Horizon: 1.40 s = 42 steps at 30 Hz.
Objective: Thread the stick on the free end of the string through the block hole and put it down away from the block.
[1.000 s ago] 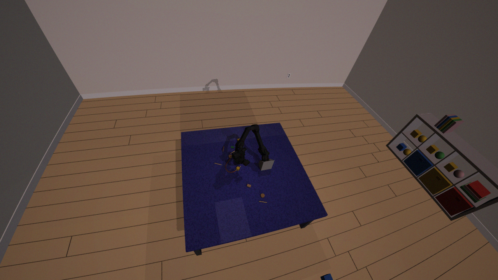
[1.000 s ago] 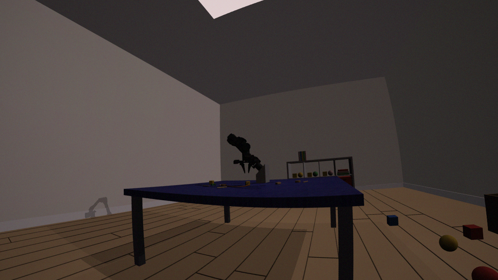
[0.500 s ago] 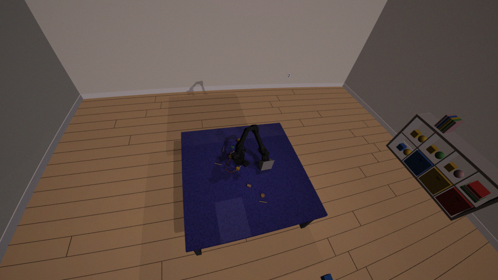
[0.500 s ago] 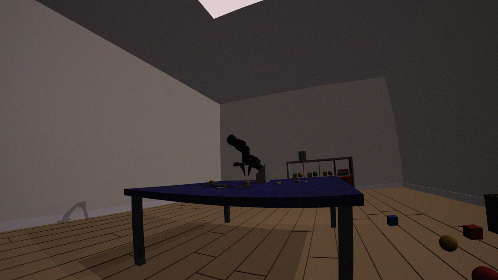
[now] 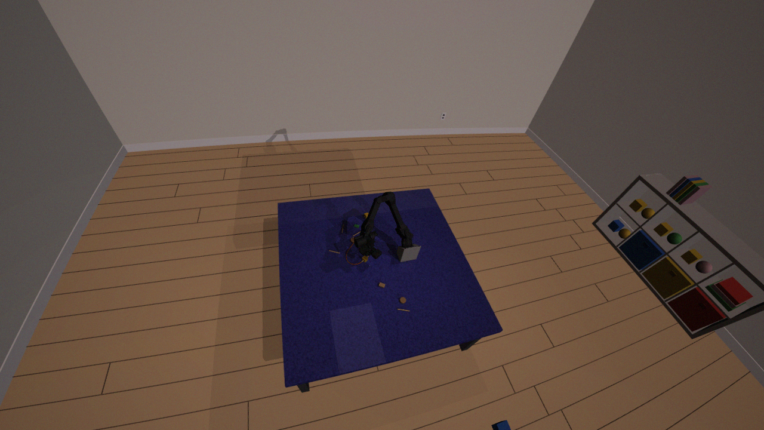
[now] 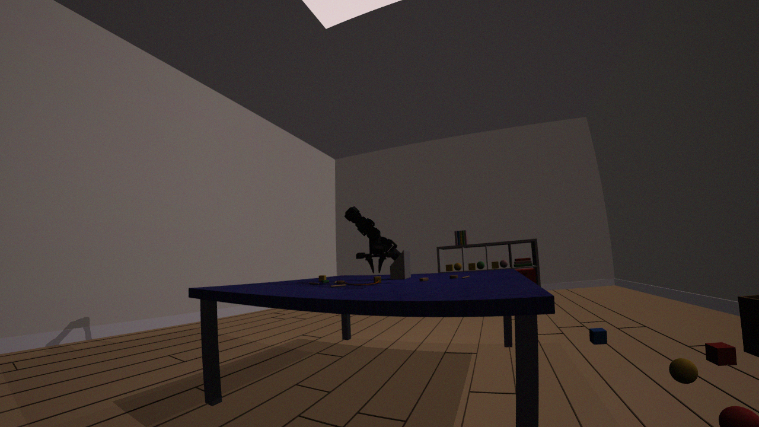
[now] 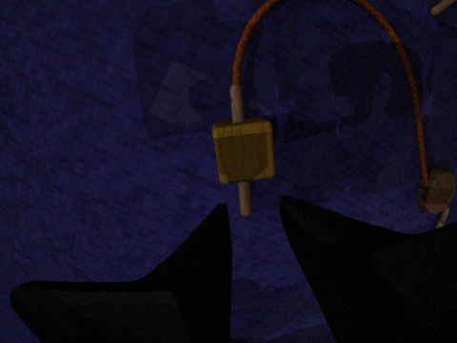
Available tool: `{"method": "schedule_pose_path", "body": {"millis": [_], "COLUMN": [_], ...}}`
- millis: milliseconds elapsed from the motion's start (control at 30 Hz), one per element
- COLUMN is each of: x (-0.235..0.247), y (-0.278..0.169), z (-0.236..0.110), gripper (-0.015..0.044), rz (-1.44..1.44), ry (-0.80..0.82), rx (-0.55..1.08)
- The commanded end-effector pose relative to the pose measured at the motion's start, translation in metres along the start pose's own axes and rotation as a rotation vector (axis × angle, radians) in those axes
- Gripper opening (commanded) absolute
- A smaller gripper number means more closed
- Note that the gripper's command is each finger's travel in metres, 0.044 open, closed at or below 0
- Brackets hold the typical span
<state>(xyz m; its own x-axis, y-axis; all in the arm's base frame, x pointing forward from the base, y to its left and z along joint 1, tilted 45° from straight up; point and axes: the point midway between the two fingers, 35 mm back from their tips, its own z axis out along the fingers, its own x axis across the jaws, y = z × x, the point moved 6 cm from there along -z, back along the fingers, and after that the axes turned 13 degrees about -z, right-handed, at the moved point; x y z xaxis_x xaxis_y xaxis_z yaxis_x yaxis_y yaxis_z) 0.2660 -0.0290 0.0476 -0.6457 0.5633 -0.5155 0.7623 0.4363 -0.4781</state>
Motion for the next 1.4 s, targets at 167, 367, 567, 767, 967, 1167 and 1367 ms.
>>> {"method": "schedule_pose_path", "body": {"millis": [167, 367, 567, 767, 967, 1167, 1367], "x": [0.001, 0.001, 0.002, 0.002, 0.001, 0.001, 0.001], "y": [-0.002, -0.003, -0.005, -0.005, -0.004, -0.004, -0.007], "z": [0.015, 0.025, 0.035, 0.037, 0.036, 0.036, 0.037], "gripper": [0.012, 0.012, 0.012, 0.012, 0.0, 0.0, 0.0], "rz": [-0.008, -0.008, -0.008, -0.008, 0.0, 0.0, -0.013], "ry": [-0.001, -0.003, -0.004, -0.005, -0.003, -0.003, -0.009], "rx": [0.008, 0.01, 0.012, 0.013, 0.008, 0.008, -0.022]}}
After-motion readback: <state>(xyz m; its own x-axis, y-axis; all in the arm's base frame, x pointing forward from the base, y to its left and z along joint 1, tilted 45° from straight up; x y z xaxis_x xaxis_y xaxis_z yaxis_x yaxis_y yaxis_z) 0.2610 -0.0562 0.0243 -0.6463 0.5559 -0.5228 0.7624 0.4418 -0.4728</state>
